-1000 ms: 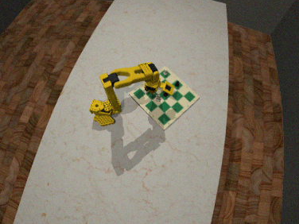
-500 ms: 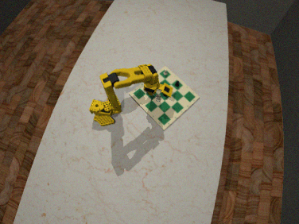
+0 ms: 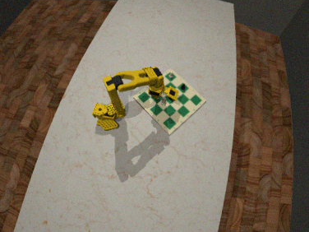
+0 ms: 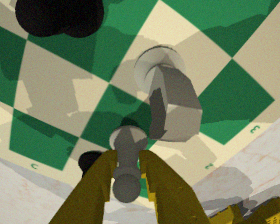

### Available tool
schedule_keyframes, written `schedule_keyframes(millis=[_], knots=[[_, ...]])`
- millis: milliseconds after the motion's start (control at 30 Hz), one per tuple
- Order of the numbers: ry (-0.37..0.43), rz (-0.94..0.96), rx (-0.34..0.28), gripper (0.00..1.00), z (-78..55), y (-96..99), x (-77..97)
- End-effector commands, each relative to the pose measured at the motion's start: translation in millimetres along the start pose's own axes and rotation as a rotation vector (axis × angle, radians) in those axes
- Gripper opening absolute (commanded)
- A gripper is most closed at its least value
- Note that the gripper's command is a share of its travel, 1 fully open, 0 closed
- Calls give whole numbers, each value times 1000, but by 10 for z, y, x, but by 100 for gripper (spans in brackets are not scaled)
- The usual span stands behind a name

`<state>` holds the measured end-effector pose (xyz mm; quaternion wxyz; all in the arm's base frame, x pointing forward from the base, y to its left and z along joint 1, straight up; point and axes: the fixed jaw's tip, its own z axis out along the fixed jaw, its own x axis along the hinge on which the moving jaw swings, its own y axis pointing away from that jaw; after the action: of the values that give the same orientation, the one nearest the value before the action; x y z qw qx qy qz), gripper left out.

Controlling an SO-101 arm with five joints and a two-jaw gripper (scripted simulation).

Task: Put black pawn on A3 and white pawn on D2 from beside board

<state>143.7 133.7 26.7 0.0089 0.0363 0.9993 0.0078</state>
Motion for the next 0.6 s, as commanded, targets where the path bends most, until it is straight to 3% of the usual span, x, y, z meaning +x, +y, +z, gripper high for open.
schedule_keyframes(millis=[0, 567], knots=[[1, 2, 0, 0, -22, 21, 11], [1, 2, 0, 0, -33, 33, 7]])
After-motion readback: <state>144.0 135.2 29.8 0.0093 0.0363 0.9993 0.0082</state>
